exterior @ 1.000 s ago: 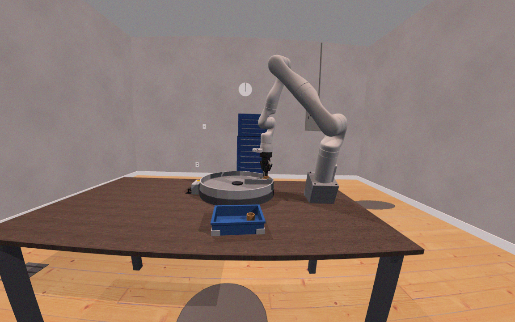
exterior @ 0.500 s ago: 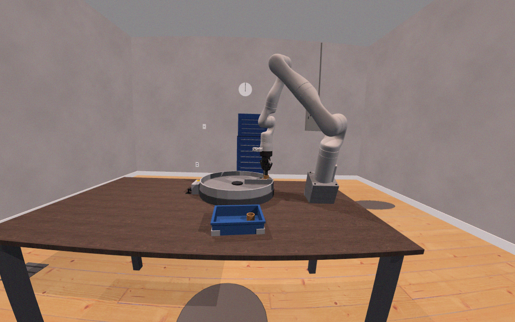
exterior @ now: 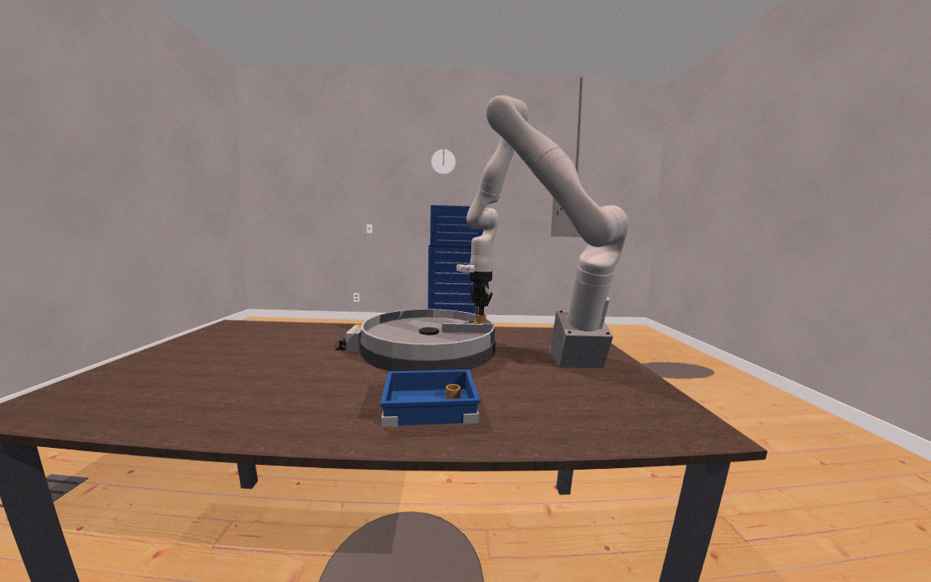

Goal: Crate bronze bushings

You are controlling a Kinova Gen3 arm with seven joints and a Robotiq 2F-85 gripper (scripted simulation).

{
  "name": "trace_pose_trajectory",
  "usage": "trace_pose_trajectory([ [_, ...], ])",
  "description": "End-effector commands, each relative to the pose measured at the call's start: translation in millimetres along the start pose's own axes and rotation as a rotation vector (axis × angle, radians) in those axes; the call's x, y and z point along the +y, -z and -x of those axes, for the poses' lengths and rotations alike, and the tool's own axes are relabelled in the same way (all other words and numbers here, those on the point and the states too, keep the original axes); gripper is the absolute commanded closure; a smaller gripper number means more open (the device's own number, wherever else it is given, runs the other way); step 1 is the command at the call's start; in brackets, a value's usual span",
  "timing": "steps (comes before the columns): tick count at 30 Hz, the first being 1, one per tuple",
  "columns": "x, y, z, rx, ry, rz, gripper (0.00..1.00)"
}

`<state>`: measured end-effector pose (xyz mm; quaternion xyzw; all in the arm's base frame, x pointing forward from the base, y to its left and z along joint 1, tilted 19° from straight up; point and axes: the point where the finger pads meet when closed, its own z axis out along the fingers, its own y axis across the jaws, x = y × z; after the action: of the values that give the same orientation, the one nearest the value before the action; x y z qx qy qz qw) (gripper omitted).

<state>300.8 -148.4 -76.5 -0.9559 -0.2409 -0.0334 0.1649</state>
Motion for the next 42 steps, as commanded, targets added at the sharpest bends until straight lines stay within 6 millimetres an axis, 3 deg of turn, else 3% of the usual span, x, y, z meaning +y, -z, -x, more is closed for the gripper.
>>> trace_pose_trajectory([
  [1,2,5,-1,0.001,0.000,0.005,1.00],
  [42,1,21,0,0.001,0.000,0.005,1.00],
])
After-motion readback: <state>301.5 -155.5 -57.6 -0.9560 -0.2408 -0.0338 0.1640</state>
